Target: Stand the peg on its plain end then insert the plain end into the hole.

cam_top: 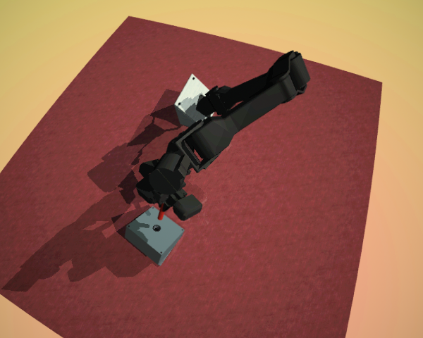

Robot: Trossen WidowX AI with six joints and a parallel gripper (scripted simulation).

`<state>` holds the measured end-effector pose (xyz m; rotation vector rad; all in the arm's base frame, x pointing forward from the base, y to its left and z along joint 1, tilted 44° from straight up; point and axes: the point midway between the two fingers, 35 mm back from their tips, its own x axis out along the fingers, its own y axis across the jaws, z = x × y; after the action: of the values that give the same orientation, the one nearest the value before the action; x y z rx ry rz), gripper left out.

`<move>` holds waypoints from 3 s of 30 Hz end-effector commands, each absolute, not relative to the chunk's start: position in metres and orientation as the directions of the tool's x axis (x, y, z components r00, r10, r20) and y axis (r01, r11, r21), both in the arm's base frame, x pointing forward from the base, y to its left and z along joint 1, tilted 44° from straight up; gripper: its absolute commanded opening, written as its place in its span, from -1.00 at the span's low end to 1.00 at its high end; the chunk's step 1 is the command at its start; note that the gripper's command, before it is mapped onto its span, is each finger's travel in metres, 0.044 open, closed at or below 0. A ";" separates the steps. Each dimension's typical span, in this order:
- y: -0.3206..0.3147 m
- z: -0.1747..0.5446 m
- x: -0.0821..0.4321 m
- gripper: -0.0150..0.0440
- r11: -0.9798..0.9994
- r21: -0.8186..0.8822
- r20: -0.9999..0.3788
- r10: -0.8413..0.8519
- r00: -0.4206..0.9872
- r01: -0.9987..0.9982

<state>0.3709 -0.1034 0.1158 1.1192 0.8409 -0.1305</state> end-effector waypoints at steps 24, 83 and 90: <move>-0.095 0.098 0.392 -0.49 0.461 0.744 -0.642 0.297 0.707 0.482; -0.087 0.079 0.411 -0.49 0.463 0.747 -0.638 0.299 0.709 0.477; -0.085 0.076 0.414 -0.49 0.462 0.748 -0.638 0.300 0.710 0.477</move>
<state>0.4125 -0.0864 0.0784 1.1169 0.8165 -0.1196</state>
